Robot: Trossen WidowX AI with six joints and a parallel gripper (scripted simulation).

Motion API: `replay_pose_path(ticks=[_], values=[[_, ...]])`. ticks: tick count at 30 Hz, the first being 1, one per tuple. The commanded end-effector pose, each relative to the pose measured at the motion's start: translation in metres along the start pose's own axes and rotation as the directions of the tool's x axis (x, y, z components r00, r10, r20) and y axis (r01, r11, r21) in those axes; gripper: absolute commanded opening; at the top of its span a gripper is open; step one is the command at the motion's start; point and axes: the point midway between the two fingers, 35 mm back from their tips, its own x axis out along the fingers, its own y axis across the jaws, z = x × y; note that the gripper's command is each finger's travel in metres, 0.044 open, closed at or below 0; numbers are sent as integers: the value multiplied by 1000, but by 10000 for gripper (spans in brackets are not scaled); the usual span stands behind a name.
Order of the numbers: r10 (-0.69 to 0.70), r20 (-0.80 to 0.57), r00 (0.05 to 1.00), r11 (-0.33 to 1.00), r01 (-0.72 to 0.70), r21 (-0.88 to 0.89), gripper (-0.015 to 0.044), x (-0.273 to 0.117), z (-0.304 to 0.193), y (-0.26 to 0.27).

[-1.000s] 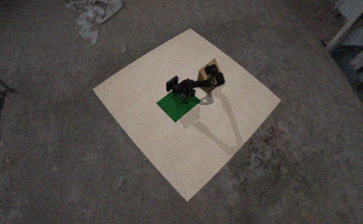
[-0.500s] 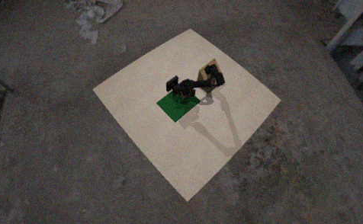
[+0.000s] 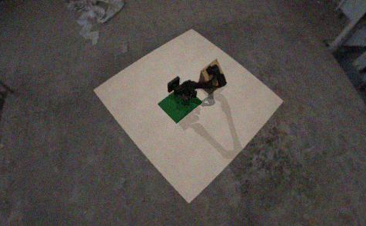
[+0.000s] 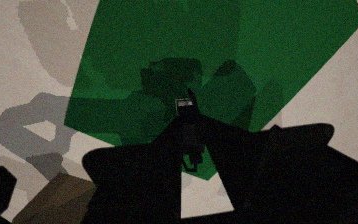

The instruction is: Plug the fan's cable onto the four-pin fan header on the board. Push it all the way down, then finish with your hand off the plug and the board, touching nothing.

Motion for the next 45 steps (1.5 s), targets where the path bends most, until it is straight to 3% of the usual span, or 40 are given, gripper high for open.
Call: replay_pose_path(ticks=[1, 21, 31, 35, 39, 45], values=[[5, 0, 1000, 1000, -5, 5, 0, 4, -1, 1], [6, 0, 1000, 1000, -6, 5, 0, 15, -1, 1], [-1, 2, 1000, 1000, 1, 1, 260, 11, 0, 0], [-1, 1, 1000, 1000, 1, 2, 260, 2, 0, -1], [3, -1, 1000, 1000, -3, 5, 260, -42, 0, -1], [3, -1, 1000, 1000, -3, 5, 260, -44, 2, -1]])
